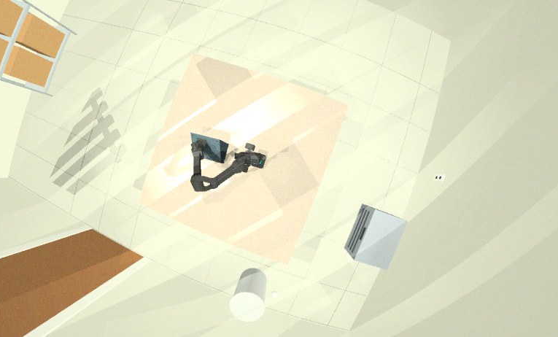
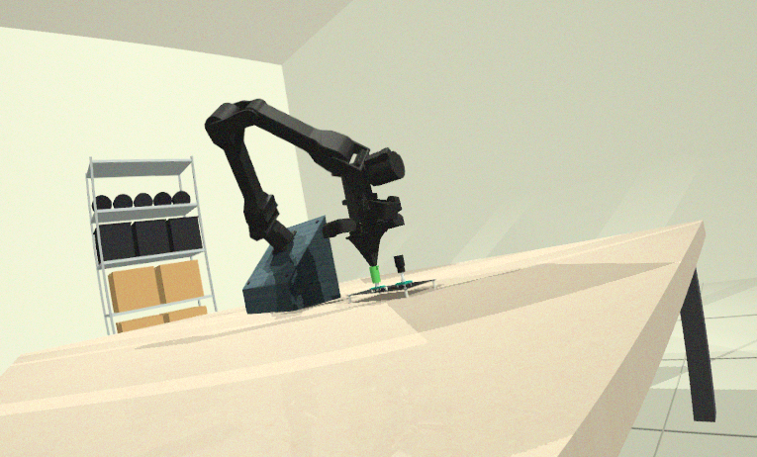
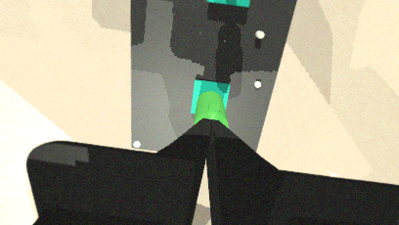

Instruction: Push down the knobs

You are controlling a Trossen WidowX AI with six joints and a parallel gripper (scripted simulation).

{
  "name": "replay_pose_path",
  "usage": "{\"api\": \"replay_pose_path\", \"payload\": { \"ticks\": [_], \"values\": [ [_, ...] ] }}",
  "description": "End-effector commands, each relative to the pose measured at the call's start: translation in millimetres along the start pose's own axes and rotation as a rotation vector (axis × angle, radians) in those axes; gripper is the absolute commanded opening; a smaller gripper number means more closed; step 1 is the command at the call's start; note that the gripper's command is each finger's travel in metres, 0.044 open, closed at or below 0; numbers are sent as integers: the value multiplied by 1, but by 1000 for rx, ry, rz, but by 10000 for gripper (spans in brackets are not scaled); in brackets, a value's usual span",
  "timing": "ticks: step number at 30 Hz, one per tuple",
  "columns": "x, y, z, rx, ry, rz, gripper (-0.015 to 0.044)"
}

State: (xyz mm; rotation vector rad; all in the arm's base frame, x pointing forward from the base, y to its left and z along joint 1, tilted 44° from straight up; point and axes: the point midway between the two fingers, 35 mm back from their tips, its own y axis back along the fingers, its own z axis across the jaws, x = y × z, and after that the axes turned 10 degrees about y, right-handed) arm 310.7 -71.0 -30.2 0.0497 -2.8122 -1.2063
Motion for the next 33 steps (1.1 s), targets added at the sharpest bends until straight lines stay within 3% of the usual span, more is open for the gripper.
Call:
{"api": "replay_pose_path", "payload": {
  "ticks": [1, 23, 31, 33],
  "values": [
    [0, -6, -2, 1, -10, 8, 0],
    [0, 17, -1, 0, -10, 7, 0],
    [-1, 12, -1, 3, -4, 6, 210],
    [-4, 12, -1, -6, -15, 0, 157]
  ]
}}
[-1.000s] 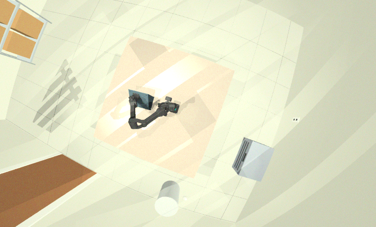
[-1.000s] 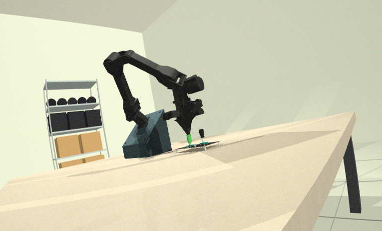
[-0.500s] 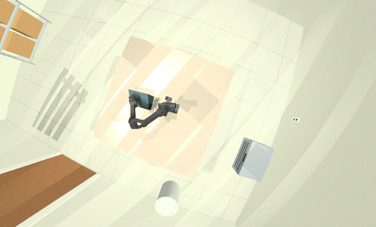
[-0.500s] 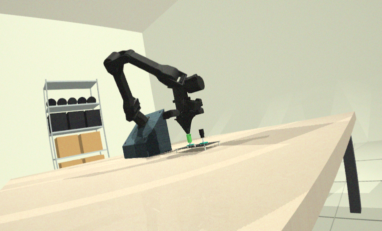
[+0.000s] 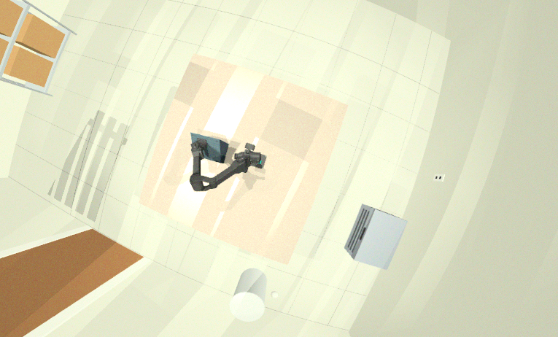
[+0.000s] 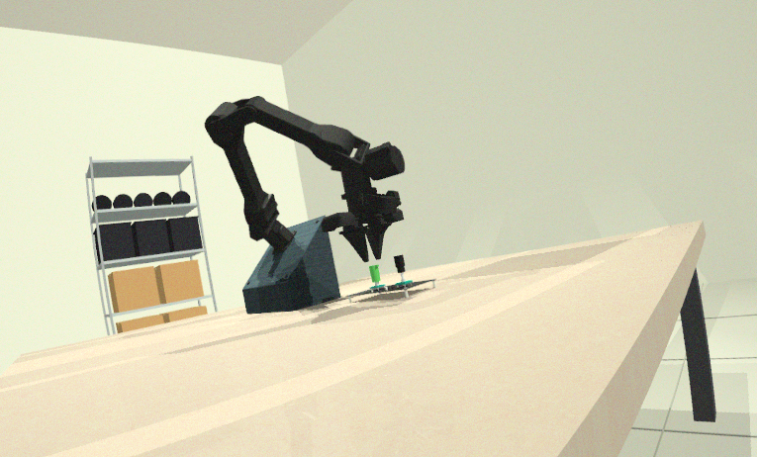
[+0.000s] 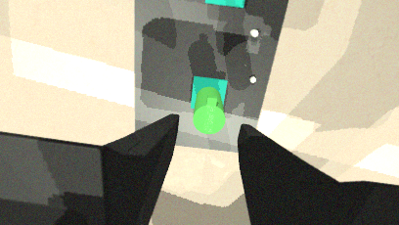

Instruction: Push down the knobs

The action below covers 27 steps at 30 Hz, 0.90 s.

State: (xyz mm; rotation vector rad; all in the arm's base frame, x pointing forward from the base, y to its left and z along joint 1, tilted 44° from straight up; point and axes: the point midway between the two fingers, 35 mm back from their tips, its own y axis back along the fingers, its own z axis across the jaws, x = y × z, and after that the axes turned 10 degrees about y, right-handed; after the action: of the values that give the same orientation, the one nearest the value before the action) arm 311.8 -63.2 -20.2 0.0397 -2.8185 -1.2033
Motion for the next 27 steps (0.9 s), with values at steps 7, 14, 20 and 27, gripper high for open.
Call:
{"api": "replay_pose_path", "payload": {
  "ticks": [7, 14, 20, 27],
  "values": [
    [-31, 6, 0, -56, -66, -39, 0],
    [-67, 42, -12, -9, -11, -3, 0],
    [-70, 44, -14, -4, -6, 0, 0],
    [-70, 26, -14, -3, -6, 0, 0]
  ]
}}
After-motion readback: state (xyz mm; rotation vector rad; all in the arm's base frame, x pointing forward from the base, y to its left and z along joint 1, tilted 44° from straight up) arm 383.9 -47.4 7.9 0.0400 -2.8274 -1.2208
